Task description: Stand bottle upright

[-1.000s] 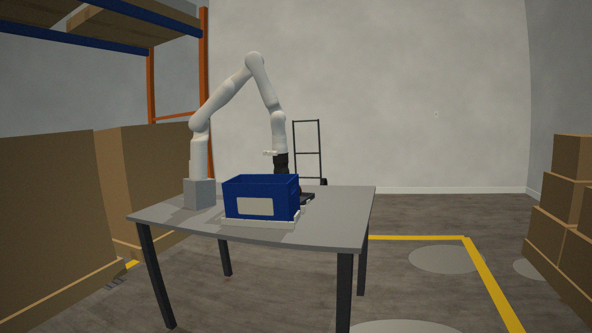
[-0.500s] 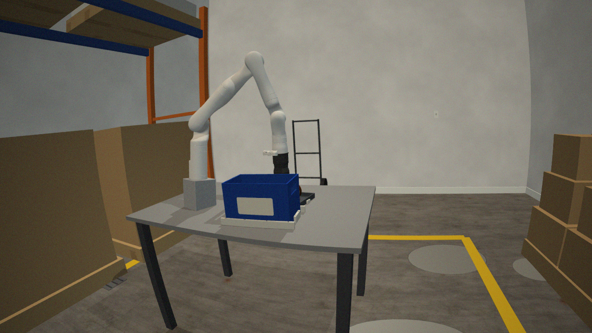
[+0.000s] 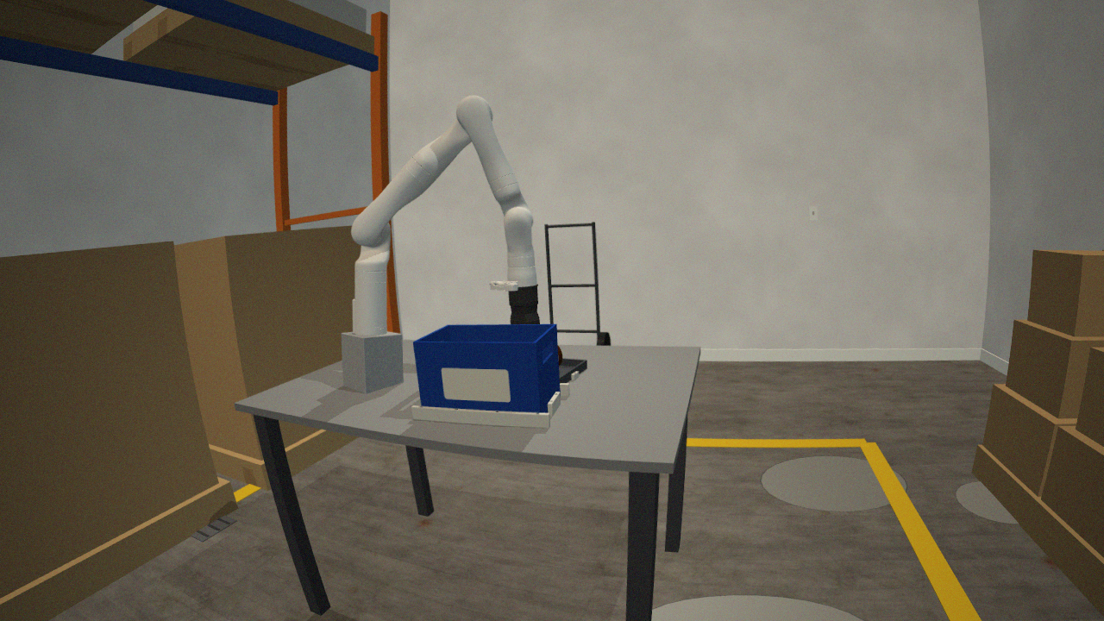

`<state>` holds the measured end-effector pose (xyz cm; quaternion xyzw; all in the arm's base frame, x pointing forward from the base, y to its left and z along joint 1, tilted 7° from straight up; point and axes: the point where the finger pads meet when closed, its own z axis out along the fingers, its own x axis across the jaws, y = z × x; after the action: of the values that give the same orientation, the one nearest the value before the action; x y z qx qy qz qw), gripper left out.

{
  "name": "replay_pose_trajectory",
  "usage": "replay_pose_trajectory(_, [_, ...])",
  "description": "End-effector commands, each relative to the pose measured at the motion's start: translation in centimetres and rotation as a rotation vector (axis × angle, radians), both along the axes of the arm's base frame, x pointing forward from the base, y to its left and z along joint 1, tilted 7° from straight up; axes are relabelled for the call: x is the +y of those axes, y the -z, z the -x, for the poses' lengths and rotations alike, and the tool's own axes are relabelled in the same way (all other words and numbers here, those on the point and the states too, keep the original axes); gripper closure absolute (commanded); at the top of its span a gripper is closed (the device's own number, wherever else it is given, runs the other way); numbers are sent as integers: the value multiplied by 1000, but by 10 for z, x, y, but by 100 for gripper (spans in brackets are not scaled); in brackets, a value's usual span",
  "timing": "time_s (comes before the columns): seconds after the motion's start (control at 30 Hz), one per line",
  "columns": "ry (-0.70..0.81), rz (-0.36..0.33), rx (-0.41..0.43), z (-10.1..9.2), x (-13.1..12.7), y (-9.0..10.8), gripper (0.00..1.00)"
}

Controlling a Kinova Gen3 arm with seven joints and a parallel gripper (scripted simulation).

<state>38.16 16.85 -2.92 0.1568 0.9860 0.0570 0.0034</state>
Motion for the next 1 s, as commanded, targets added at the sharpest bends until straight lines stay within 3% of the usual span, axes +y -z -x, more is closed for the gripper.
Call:
replay_pose_trajectory(0.0, [0,0,-1,0,0,0,0])
replay_pose_trajectory(0.97, [0,0,-1,-1,3,25,0])
